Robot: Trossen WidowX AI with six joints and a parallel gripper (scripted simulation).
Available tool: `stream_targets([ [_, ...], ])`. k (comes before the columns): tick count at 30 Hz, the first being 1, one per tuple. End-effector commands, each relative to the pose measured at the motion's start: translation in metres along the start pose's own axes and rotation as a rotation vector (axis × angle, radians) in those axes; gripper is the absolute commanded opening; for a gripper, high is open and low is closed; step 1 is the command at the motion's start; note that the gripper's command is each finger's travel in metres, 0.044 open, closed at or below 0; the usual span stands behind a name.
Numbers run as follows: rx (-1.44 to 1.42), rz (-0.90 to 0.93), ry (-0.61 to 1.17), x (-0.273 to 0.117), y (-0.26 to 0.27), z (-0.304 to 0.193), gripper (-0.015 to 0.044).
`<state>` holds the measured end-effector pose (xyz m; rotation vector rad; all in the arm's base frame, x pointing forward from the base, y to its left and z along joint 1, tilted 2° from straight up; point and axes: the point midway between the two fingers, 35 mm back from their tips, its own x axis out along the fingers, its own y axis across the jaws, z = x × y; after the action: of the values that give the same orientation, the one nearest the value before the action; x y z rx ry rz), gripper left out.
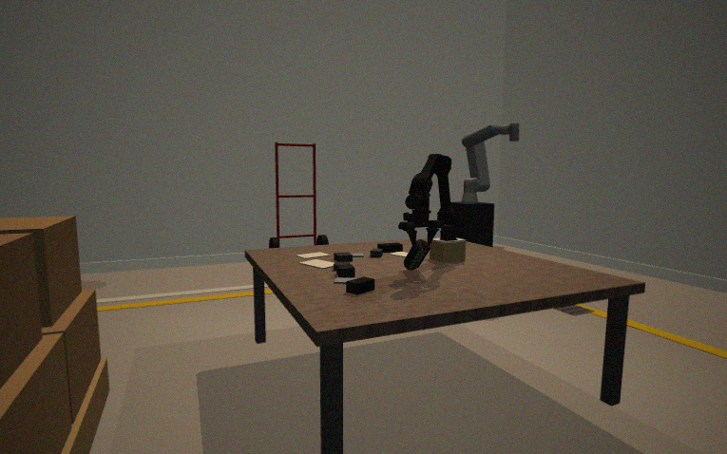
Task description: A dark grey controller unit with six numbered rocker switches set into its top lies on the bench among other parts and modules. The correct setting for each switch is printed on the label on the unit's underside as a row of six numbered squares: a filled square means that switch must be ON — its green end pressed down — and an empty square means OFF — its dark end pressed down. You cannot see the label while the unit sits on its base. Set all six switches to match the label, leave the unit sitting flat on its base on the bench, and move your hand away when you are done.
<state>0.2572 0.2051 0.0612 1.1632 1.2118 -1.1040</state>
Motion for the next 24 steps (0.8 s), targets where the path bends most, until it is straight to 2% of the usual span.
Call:
stream_targets([
  [1,-0.002,0.001,-0.006,-0.002,0.0,0.005,0.0336],
  [24,-0.002,0.001,-0.007,-0.009,0.0,0.023,0.0336],
])
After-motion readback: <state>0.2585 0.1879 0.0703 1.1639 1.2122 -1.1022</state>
